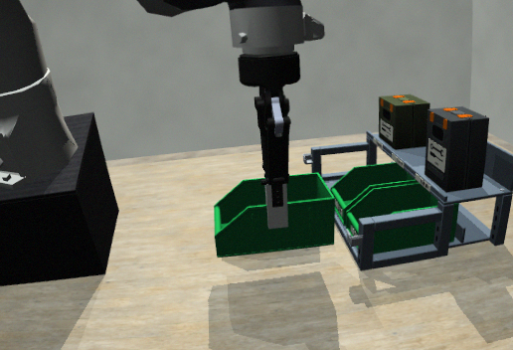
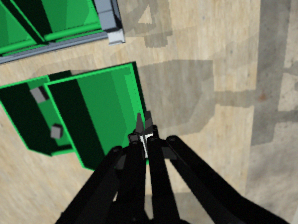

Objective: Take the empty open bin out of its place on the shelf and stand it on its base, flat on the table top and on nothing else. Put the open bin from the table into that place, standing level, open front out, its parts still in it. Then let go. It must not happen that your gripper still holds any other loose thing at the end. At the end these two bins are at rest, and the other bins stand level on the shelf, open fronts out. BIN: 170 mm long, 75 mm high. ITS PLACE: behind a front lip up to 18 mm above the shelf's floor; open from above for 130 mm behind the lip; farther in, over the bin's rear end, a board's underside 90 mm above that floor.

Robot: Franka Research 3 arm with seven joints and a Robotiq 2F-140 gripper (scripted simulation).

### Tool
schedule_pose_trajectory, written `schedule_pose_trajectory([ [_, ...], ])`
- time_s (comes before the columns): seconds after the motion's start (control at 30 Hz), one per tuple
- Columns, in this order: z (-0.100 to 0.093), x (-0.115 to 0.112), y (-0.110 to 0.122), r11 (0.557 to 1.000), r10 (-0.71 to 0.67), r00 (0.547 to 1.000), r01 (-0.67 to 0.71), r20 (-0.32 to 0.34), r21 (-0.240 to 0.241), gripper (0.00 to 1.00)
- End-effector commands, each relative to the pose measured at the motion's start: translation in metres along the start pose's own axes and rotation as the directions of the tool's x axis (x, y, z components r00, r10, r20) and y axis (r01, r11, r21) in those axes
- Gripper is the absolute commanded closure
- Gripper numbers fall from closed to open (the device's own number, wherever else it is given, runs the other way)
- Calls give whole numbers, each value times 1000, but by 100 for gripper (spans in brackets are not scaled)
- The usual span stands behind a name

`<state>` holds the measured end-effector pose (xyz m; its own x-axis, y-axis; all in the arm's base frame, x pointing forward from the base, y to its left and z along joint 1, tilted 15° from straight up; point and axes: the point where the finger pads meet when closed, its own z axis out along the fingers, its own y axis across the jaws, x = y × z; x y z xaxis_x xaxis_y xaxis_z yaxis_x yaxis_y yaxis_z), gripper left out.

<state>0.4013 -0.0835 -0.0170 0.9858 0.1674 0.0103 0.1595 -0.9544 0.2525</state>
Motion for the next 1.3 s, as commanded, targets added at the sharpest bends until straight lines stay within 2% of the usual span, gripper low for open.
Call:
schedule_pose_trajectory([
  [0.0,5,6,0,1000,7,1000,-7,-16,1,100],
  [0.43,43,7,0,1000,7,1000,-7,-16,1,100],
  [0.8,56,7,0,1000,7,1000,-7,-16,1,100],
  [1.27,57,7,0,1000,7,1000,-7,-16,1,100],
])
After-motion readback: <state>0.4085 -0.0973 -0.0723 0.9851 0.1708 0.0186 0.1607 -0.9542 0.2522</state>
